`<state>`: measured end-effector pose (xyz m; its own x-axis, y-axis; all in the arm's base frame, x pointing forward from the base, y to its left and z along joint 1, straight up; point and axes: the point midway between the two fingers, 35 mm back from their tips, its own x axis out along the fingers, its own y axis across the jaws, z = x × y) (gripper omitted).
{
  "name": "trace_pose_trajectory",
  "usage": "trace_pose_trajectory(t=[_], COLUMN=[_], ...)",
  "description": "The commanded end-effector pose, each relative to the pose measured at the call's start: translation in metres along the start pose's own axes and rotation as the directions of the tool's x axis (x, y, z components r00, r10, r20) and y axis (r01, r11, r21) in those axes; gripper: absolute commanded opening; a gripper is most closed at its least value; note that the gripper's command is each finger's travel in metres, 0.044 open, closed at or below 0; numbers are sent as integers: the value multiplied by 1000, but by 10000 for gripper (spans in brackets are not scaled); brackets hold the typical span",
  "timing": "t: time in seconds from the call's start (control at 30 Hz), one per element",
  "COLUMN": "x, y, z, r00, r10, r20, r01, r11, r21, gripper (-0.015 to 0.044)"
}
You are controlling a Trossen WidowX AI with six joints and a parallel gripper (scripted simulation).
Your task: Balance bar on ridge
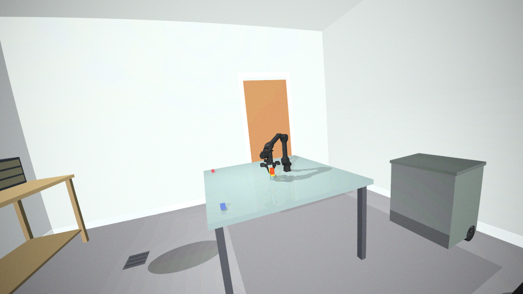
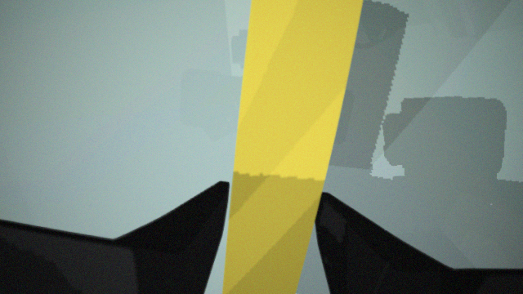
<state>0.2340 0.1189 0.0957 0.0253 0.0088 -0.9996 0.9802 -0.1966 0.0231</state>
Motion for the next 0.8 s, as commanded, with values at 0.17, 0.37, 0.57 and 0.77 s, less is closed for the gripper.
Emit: trace_pose_trajectory(t=[0.17, 0.37, 0.57, 0.77], x=[0, 0, 0, -43], y=[0, 0, 0, 4], z=[0, 0, 0, -3], r00=[1000, 1000, 1000, 1000], r10=[-1, -1, -1, 0], r20=[0, 0, 0, 0], r01=[1, 1, 1, 0], r11=[1000, 1000, 1000, 1000], r21=[0, 0, 0, 0], gripper=[185, 316, 440, 440])
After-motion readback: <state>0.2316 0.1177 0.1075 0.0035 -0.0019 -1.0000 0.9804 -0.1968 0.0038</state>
